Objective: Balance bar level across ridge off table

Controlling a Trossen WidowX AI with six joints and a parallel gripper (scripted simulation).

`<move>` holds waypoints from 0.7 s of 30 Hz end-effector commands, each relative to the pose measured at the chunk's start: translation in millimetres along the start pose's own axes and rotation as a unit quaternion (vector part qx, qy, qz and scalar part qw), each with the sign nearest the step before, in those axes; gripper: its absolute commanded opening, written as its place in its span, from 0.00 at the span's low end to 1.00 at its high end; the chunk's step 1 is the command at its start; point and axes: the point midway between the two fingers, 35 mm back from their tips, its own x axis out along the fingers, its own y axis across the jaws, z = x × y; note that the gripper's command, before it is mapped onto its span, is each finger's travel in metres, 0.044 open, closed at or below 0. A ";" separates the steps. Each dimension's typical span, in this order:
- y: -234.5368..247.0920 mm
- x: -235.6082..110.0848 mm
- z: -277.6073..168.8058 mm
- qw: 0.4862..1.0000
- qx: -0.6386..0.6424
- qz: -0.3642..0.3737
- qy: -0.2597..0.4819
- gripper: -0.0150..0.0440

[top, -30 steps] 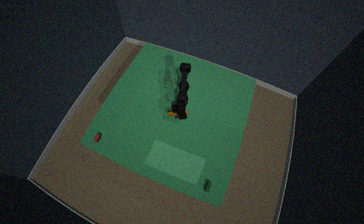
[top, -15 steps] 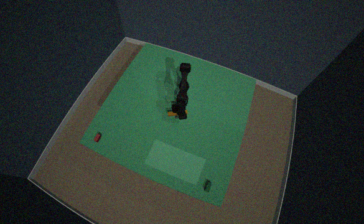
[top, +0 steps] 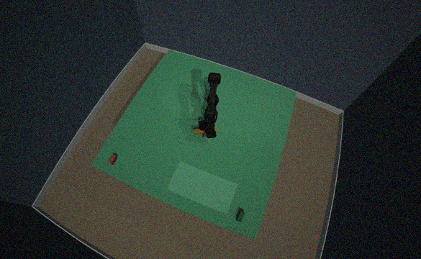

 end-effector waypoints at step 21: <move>0.0 0.0 0.0 1.000 0.000 0.000 0.000 0.54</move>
